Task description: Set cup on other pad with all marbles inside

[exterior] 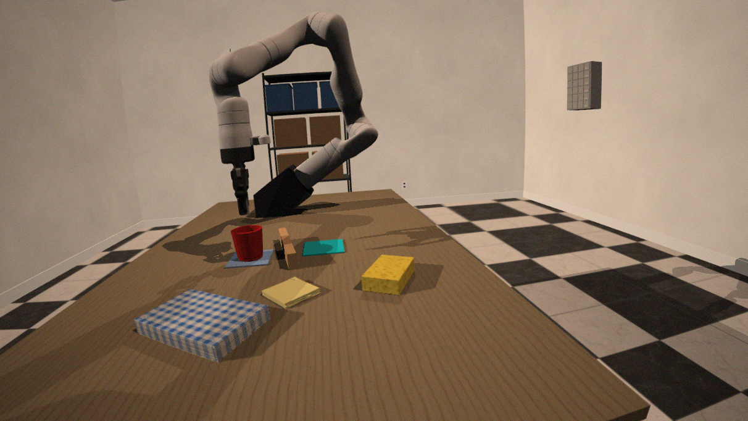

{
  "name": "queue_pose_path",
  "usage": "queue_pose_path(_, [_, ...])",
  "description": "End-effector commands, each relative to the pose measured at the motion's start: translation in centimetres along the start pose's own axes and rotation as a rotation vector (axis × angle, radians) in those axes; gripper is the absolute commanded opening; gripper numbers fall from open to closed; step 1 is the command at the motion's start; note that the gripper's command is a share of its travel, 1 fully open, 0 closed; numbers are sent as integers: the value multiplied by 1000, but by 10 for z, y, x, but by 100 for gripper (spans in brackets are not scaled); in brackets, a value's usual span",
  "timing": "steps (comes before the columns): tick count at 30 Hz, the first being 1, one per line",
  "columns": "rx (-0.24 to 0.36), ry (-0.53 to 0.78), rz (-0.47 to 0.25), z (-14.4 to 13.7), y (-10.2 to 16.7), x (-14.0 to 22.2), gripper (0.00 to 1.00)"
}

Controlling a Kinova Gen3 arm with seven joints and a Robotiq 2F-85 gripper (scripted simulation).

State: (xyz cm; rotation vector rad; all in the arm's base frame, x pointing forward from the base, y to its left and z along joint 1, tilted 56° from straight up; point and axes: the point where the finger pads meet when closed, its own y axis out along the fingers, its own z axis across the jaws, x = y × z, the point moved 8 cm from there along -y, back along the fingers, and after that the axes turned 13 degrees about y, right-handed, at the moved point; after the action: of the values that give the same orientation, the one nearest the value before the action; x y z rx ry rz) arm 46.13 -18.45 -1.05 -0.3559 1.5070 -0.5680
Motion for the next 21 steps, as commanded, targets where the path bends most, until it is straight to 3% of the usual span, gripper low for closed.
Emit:
queue_pose_path(1, [2,0,-1,0,-1,0,100])
queue_pose_path(21, [3,4,-3,0,9,0,100])
